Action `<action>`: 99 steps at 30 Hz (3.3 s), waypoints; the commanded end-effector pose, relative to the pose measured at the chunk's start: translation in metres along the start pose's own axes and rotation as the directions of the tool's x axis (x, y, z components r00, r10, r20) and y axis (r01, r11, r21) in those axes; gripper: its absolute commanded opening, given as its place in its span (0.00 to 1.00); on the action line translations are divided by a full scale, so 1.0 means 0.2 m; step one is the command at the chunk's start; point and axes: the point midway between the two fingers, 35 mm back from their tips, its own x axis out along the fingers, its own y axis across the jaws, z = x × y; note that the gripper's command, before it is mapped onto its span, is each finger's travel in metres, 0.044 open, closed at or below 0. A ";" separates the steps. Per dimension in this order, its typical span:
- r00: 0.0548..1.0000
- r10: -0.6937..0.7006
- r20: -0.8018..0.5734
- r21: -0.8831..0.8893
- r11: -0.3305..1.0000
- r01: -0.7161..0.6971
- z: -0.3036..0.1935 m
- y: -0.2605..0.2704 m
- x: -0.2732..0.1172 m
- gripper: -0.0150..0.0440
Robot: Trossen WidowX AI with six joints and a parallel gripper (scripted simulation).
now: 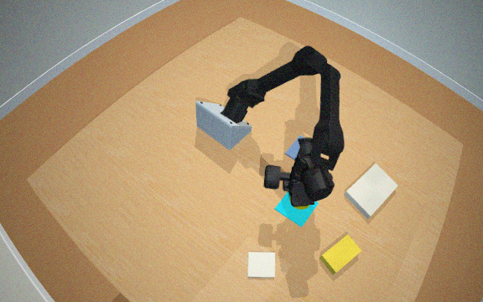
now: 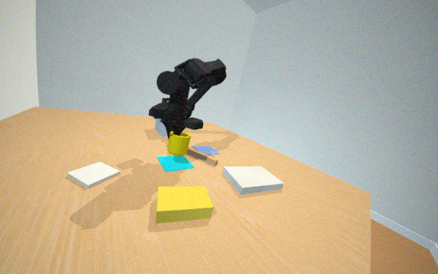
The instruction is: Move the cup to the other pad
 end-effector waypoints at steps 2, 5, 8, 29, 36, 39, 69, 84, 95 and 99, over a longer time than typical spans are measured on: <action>1.000 0.003 -0.012 0.010 1.000 -0.002 0.00 -0.01 0.05 0.25; 1.000 0.003 -0.012 0.010 1.000 -0.003 0.00 -0.01 0.08 0.25; 1.000 0.003 -0.012 0.010 1.000 -0.003 0.00 -0.01 0.10 0.25; 1.000 0.000 -0.004 0.001 1.000 0.000 0.00 0.00 0.14 0.25; 1.000 0.000 -0.004 0.001 1.000 0.000 0.00 0.00 0.14 0.50; 1.000 0.000 -0.004 0.001 1.000 0.000 0.00 0.00 0.14 0.50; 1.000 0.001 -0.009 0.008 1.000 -0.001 0.01 -0.01 -0.06 0.50; 1.000 0.006 -0.017 0.018 1.000 -0.006 0.00 -0.01 -0.09 0.81; 1.000 0.003 -0.013 0.015 1.000 -0.003 0.01 -0.01 -0.22 1.00; 1.000 0.002 -0.011 0.014 1.000 -0.002 0.01 -0.01 -0.29 1.00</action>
